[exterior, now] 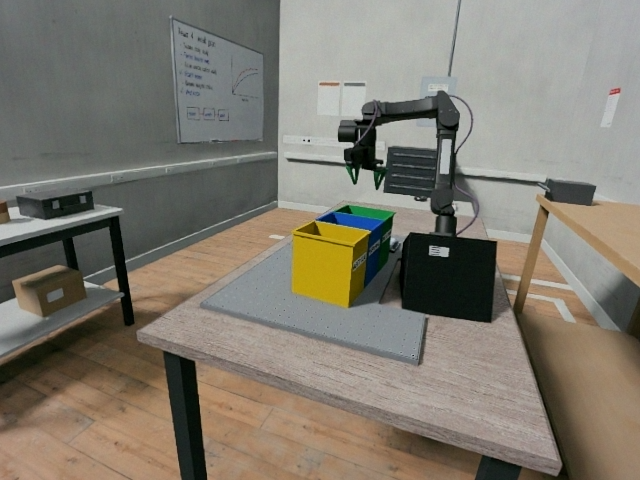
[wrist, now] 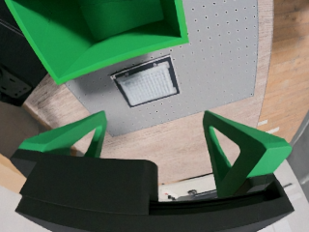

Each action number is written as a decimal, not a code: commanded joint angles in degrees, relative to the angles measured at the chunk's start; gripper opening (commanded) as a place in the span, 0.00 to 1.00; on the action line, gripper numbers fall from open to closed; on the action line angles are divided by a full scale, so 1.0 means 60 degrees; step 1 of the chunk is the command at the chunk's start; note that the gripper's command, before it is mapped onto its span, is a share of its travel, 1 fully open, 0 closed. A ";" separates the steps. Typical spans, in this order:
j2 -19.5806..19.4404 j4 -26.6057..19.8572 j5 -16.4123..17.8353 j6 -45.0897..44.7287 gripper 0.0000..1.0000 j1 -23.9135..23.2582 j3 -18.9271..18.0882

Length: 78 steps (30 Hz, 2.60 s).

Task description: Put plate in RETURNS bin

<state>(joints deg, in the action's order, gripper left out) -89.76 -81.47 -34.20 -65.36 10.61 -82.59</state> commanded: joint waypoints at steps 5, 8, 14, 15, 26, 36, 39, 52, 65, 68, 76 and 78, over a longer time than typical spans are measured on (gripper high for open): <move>0.0109 -0.0007 0.0033 0.0025 1.00 0.0118 -0.0113; 0.0109 -0.0007 0.0033 0.0025 1.00 0.0118 -0.0113; 0.0109 -0.0007 0.0033 0.0025 1.00 0.0118 -0.0113; 0.0109 -0.0007 0.0033 0.0025 1.00 0.0118 -0.0113; 0.0722 0.0560 0.0630 0.1323 1.00 -0.1433 0.0096; 0.0940 0.0712 0.1121 0.2703 1.00 -0.2479 -0.0165; 0.1054 0.0796 0.1306 0.3047 1.00 -0.3038 -0.0073; 0.1386 0.1071 0.1979 0.5141 1.00 -0.4351 -0.0030; 0.1566 0.1238 0.2339 0.6533 1.00 -0.4827 0.0182; 0.1567 0.1240 0.2336 0.6537 1.00 -0.4825 0.0184; 0.1570 0.1247 0.2309 0.6547 1.00 -0.4819 0.0191; 0.1571 0.1248 0.2308 0.6536 1.00 -0.4819 0.0192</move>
<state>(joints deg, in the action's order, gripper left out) -81.87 -75.22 -20.95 -26.74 -19.40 -81.65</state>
